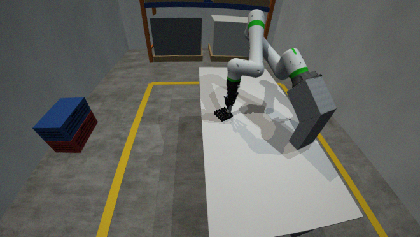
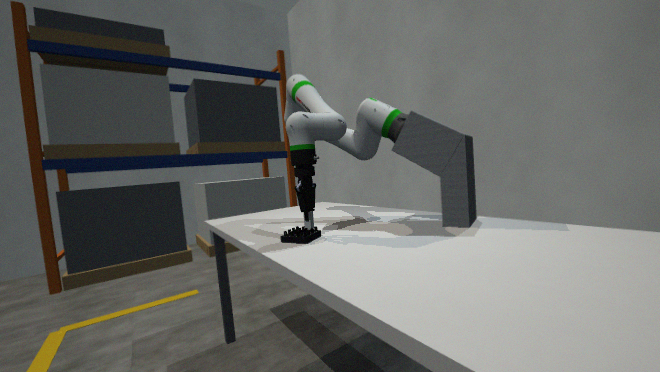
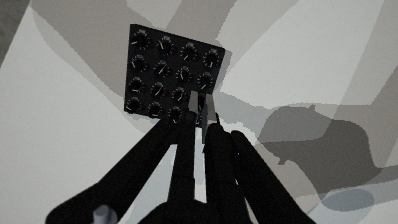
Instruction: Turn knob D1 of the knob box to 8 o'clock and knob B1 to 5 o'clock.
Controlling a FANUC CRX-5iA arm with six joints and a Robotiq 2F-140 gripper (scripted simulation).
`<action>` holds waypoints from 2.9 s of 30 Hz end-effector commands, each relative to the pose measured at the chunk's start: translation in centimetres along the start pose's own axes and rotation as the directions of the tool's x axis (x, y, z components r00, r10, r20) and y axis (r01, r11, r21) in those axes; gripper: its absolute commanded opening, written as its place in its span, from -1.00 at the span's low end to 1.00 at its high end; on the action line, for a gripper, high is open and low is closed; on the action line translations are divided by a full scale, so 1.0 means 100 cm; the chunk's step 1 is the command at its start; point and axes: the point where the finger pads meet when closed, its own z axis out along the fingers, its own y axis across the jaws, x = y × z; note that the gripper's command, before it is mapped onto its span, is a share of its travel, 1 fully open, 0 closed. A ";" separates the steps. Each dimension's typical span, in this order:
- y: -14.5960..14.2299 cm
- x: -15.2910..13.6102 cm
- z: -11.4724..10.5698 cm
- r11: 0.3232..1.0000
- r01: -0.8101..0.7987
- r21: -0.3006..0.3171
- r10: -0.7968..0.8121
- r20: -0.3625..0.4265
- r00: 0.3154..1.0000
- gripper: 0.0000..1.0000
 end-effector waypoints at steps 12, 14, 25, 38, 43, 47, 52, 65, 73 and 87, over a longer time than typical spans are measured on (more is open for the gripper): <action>0.000 0.000 0.000 1.000 0.000 0.000 0.000 0.000 1.000 -0.90; 0.000 0.000 0.000 1.000 0.000 0.000 0.000 0.000 1.000 -0.90; 0.000 0.000 0.000 1.000 -0.005 0.000 0.005 0.000 1.000 -0.90; 0.000 0.000 0.000 0.997 -0.075 0.000 0.075 0.000 0.997 -0.90; 0.000 0.000 0.000 0.994 -0.107 0.000 0.107 0.000 0.994 -0.90; 0.000 0.000 0.000 0.987 -0.160 0.000 0.160 0.000 0.987 -0.90; 0.000 0.000 0.000 0.971 -0.240 0.000 0.240 0.000 0.971 -0.90; 0.000 0.000 0.000 0.888 -0.459 0.000 0.459 0.000 0.888 -0.90; 0.000 0.000 0.000 0.793 -0.609 0.000 0.609 0.000 0.793 -0.90; 0.000 0.000 0.000 0.538 -0.843 0.000 0.843 0.000 0.538 -0.90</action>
